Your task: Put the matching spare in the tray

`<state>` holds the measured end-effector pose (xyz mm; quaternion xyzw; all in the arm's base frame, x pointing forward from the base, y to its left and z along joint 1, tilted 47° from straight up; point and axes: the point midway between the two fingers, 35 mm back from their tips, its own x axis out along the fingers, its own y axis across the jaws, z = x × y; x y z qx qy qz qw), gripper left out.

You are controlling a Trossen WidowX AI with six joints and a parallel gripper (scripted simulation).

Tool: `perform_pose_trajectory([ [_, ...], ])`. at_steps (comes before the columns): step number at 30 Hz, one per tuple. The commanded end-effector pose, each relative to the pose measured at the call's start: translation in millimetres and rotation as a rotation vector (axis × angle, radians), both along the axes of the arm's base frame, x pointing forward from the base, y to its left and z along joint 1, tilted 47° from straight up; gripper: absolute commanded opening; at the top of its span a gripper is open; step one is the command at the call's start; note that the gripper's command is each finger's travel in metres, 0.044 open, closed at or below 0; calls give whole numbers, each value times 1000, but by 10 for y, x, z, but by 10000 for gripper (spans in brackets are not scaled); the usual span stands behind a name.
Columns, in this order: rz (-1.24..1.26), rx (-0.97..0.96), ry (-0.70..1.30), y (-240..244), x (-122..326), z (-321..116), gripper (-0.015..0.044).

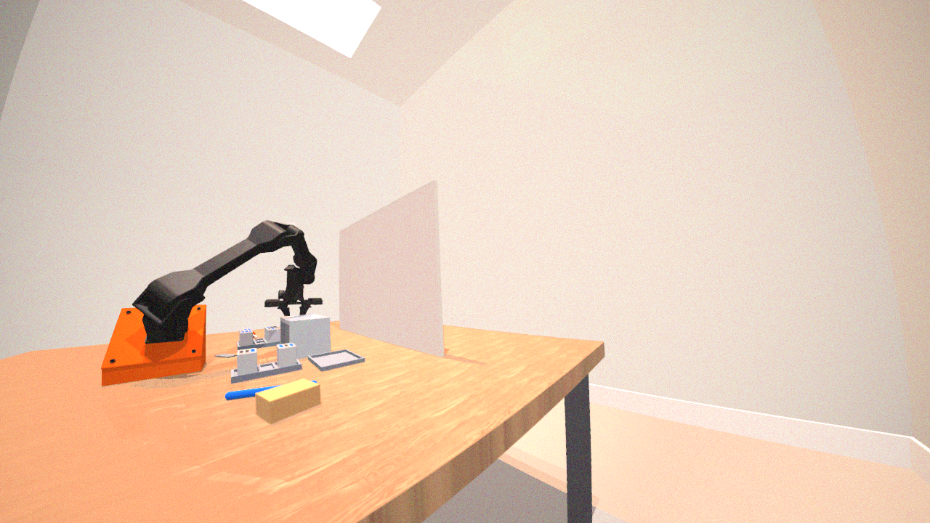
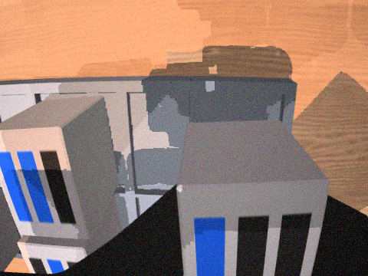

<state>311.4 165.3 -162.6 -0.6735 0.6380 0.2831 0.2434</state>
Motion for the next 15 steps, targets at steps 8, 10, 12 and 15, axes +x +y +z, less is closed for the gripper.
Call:
perform_pose_trajectory([
  [8, 14, 13, -15, 327, -6, 302, 0],
  [10, 14, 14, -14, 370, -6, 338, 0],
  [12, 13, 15, -14, 435, -8, 393, 0],
  [15, 12, 16, -14, 531, -15, 480, 0],
])
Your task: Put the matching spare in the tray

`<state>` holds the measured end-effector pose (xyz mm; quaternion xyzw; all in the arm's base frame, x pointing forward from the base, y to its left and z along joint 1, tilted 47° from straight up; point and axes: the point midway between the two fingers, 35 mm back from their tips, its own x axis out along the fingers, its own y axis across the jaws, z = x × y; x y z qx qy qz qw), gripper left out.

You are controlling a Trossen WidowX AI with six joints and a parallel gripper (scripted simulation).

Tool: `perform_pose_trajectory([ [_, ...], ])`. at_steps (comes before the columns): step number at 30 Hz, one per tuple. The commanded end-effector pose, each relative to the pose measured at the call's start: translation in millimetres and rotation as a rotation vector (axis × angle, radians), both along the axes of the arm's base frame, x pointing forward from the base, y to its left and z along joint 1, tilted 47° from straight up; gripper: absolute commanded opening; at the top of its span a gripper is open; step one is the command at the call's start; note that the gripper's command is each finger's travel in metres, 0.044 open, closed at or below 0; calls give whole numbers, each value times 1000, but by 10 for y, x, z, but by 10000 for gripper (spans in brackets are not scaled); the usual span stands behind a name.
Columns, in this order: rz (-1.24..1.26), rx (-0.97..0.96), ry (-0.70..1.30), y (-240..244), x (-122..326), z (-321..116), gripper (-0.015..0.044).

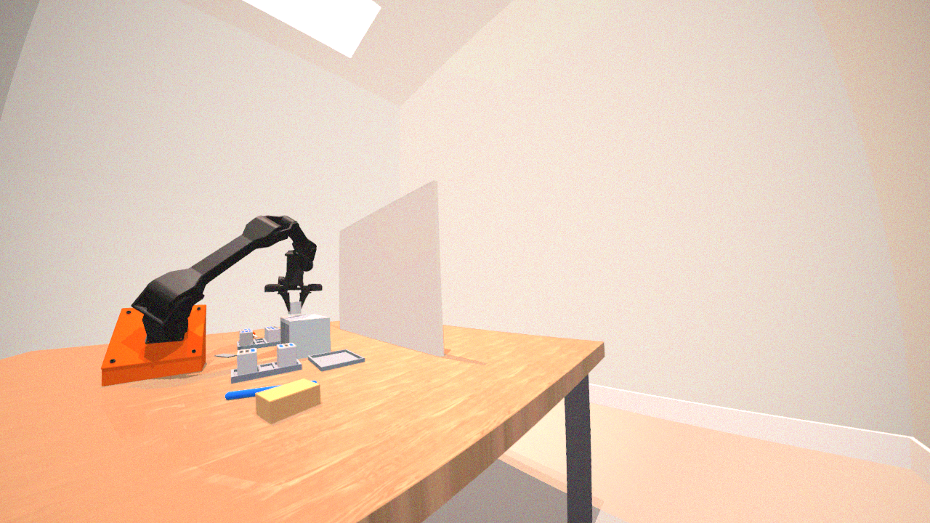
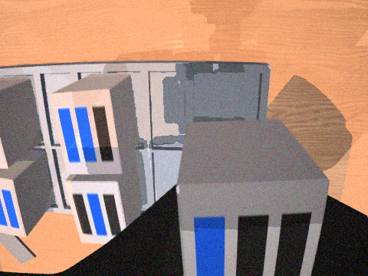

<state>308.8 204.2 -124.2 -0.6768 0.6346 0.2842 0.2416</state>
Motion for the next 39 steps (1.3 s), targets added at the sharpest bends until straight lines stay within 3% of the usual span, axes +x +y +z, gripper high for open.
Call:
perform_pose_trajectory([
  [1, 1, 17, -14, 173, 7, 125, 0],
  [16, -4, 21, -11, 456, -40, 488, 0],
  [39, 27, 72, -2, -475, 583, 1741, 0],
])
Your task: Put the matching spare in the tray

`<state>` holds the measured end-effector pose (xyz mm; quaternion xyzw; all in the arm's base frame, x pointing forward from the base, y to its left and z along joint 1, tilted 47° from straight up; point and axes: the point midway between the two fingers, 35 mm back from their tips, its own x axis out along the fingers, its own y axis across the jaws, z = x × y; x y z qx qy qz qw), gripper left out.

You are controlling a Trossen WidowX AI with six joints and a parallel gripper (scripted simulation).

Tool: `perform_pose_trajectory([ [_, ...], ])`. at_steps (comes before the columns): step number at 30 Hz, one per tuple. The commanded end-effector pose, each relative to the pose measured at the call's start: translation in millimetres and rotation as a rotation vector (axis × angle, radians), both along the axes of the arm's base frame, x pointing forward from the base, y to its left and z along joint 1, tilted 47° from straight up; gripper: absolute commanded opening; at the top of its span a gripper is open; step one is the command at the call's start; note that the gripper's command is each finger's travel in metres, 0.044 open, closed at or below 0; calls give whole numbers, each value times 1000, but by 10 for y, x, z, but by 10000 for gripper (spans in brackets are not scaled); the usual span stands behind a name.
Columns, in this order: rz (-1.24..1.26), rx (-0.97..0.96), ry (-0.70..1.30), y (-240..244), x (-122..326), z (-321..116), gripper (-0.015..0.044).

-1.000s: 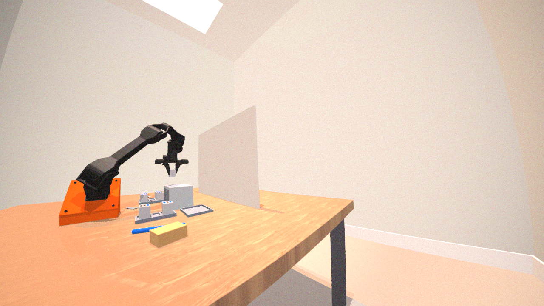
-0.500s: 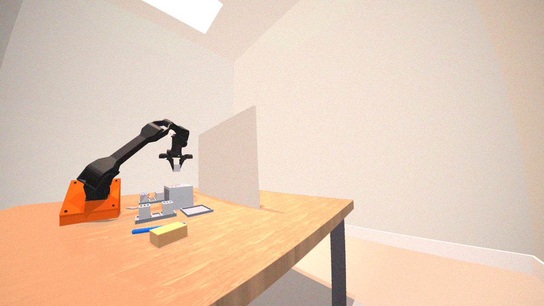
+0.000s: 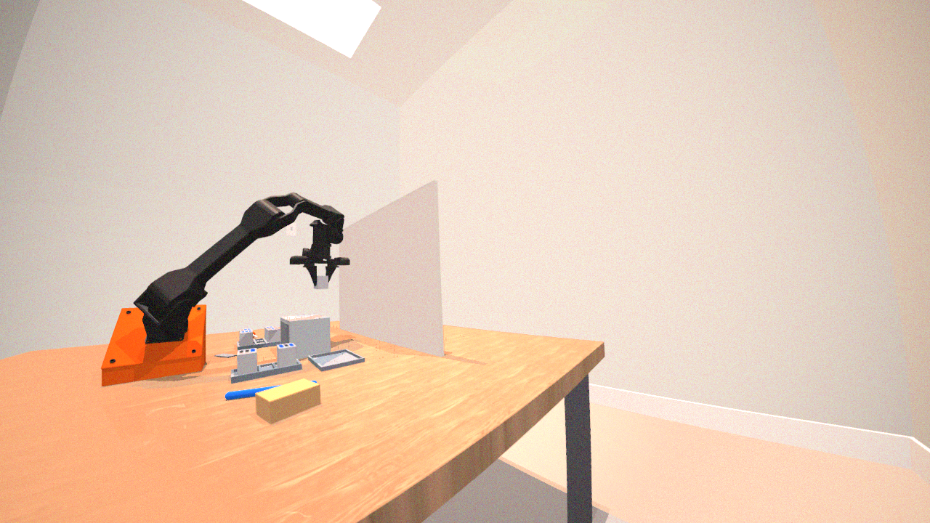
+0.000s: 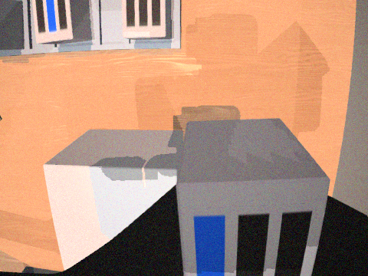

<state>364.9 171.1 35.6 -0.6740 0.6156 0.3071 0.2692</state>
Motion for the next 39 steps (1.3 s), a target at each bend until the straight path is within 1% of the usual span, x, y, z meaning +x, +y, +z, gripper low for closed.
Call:
perform_pose_trajectory([
  [1, 11, -6, 9, -194, 35, 196, 0],
  [10, 19, -6, 4, -664, 95, 656, 0],
  [19, 25, -15, -1, -1151, 46, 1086, 0],
  [29, 23, -35, -9, -1668, -127, 1509, 0],
  [39, 20, -65, -5, -2099, -379, 1837, 0],
])
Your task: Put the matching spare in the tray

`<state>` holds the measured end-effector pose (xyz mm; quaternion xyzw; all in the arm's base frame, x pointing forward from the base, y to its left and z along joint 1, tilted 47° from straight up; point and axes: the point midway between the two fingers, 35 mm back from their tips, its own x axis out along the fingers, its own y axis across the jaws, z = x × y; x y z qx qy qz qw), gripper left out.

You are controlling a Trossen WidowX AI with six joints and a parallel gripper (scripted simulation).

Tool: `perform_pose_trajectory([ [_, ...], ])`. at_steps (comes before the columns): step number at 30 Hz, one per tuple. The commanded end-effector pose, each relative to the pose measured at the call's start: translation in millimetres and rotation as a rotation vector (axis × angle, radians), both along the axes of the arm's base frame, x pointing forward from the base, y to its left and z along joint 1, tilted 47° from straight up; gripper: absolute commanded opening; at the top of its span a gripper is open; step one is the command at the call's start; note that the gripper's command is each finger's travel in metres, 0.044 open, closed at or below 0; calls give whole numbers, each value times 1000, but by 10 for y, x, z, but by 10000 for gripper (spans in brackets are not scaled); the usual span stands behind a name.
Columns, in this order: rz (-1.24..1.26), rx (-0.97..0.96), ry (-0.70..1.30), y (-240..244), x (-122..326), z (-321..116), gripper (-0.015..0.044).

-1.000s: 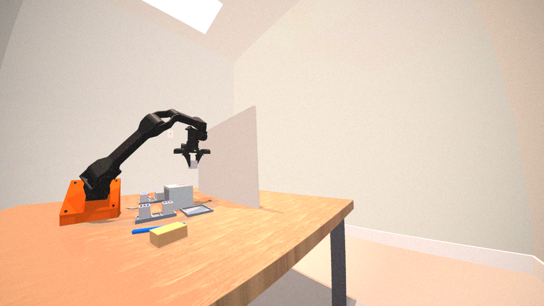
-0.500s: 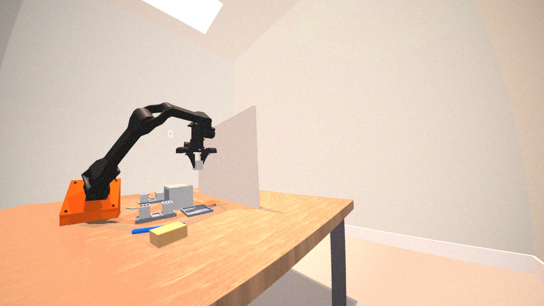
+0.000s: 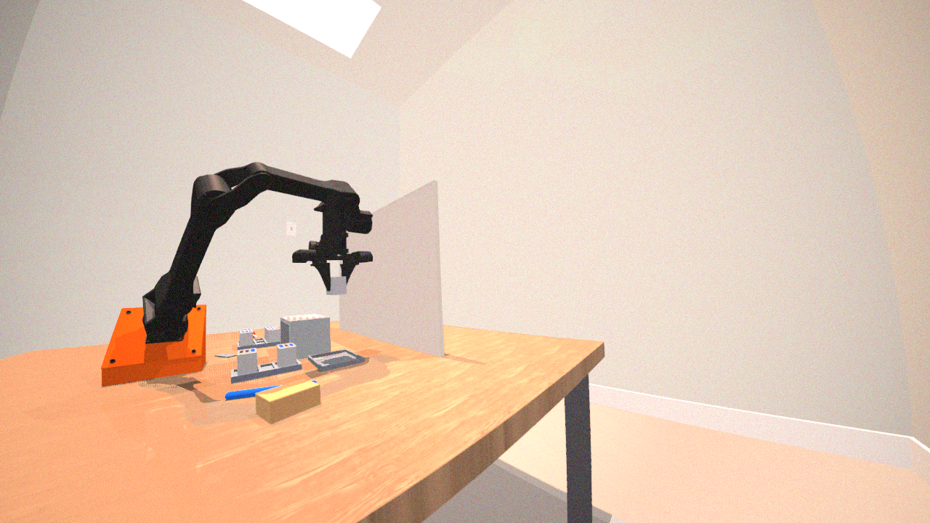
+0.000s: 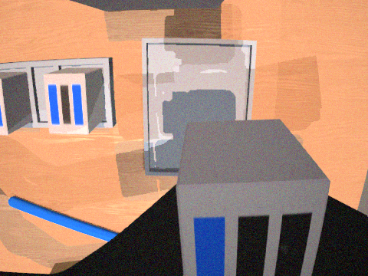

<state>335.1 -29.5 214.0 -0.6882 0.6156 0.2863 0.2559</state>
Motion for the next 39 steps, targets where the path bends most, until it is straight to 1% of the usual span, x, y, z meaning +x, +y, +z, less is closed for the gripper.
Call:
perform_pose_trajectory([
  [1, 5, -14, 16, -99, -86, 58, 0],
  [39, -3, -12, 15, -295, -15, -150, 0],
])
